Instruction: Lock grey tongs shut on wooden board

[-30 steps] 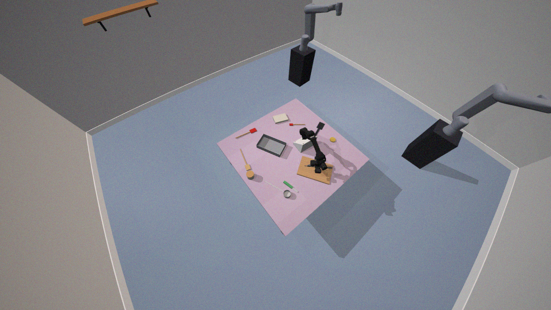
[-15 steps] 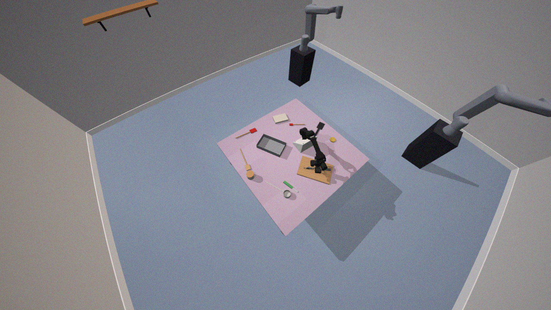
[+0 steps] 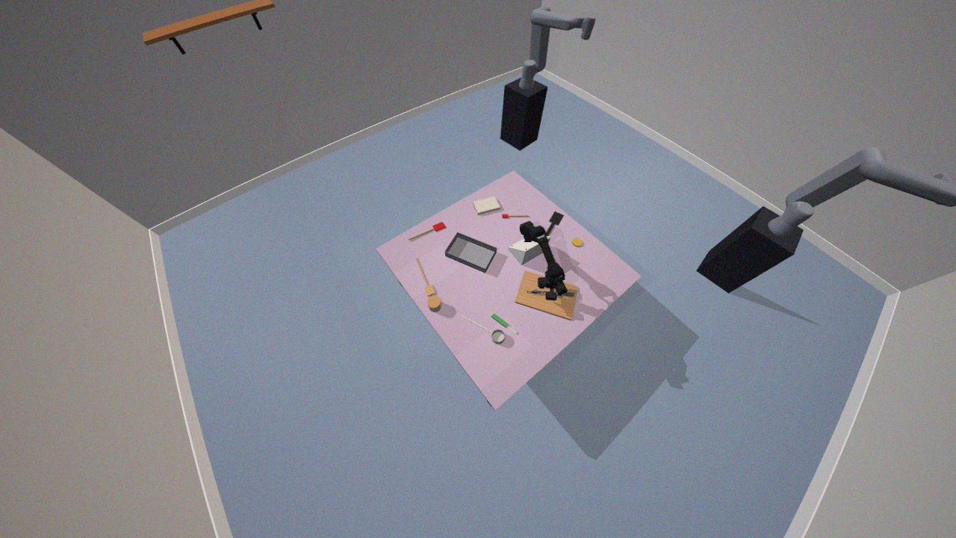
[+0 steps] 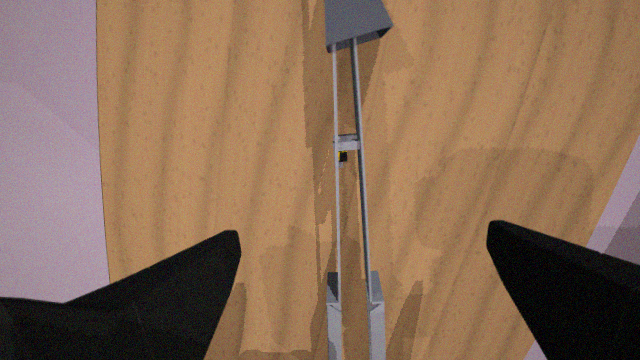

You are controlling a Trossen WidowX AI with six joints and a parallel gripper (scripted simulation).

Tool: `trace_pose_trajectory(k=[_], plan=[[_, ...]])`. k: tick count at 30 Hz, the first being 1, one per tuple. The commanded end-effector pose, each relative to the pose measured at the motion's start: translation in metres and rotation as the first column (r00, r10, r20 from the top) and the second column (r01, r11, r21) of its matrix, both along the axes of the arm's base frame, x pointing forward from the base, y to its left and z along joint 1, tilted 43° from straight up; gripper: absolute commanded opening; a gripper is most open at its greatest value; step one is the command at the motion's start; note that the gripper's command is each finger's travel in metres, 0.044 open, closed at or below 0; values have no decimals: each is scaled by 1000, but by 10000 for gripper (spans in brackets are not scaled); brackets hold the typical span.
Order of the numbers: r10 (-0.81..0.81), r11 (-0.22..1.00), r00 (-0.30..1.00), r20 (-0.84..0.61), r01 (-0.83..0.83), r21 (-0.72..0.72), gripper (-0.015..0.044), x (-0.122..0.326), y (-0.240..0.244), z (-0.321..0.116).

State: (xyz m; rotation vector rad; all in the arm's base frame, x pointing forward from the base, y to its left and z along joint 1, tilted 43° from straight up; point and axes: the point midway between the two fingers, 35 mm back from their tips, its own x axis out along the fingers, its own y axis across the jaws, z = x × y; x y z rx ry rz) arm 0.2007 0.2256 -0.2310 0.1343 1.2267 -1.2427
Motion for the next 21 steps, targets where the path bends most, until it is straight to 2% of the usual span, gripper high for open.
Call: trace_pose_trajectory(k=[1, 10, 21], plan=[[3, 1000, 1000, 5, -3, 8, 440, 20, -1, 30], [6, 1000, 1000, 8, -6, -4, 440, 80, -38, 155], [5, 1000, 1000, 10, -5, -2, 440, 82, -33, 165]])
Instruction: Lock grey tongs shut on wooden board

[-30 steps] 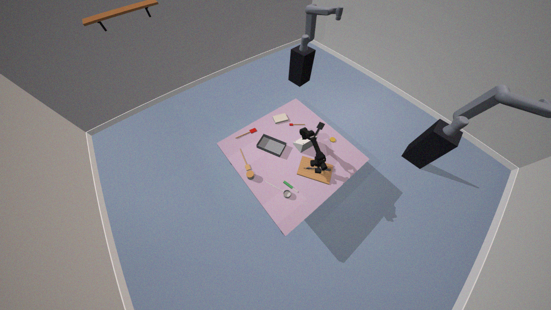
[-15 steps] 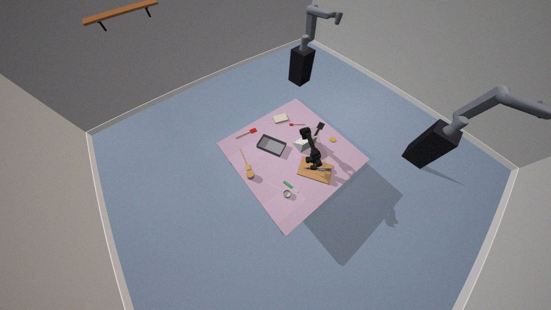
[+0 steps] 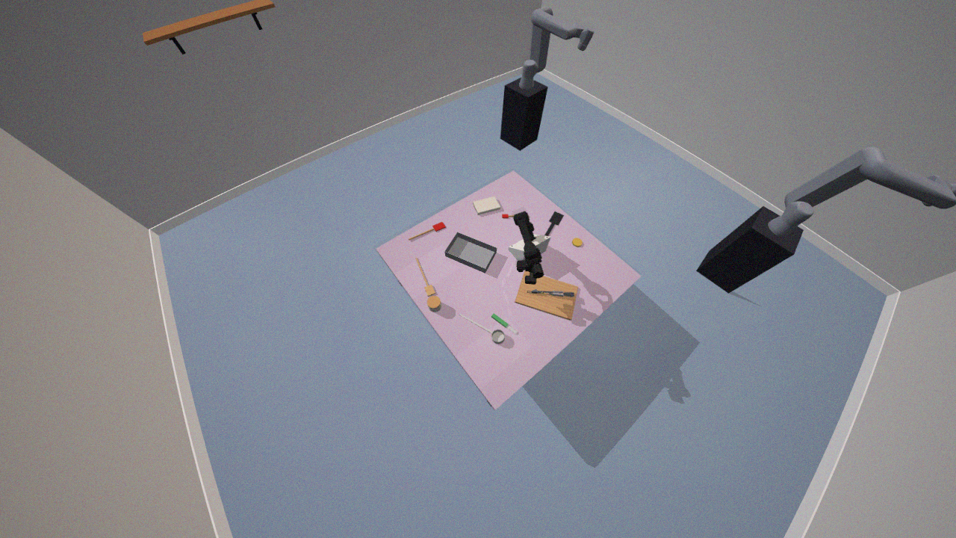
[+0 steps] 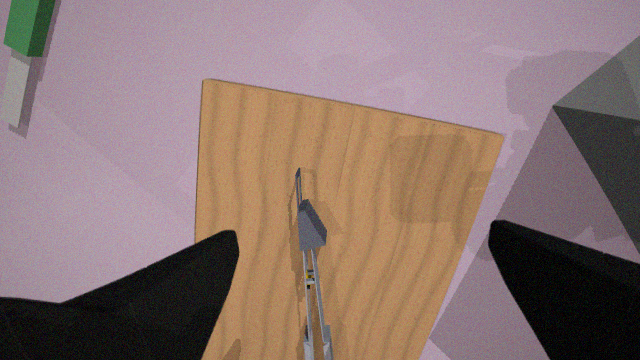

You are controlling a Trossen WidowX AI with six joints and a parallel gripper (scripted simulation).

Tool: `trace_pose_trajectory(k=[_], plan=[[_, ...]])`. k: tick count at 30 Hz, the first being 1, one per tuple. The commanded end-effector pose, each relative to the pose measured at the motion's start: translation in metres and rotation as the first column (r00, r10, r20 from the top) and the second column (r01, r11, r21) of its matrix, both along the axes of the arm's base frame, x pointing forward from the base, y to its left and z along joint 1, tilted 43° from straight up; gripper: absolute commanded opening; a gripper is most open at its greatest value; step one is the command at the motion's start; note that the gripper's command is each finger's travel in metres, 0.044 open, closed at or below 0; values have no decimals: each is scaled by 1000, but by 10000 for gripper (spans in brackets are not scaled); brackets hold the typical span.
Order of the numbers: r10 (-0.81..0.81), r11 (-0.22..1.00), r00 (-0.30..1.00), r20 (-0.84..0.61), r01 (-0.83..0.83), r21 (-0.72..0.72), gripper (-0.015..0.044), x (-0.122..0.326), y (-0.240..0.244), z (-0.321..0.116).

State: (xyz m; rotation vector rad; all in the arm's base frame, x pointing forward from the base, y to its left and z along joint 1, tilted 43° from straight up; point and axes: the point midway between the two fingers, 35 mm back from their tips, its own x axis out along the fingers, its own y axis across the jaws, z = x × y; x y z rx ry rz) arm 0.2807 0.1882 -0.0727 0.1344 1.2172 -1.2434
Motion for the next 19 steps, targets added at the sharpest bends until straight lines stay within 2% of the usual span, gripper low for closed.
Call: trace_pose_trajectory(k=[1, 6, 19], plan=[[2, 1000, 1000, 4, -3, 5, 440, 3, 9, 11], [-5, 1000, 1000, 12, 5, 12, 440, 6, 29, 37], [-5, 1000, 1000, 12, 5, 12, 440, 6, 29, 37]])
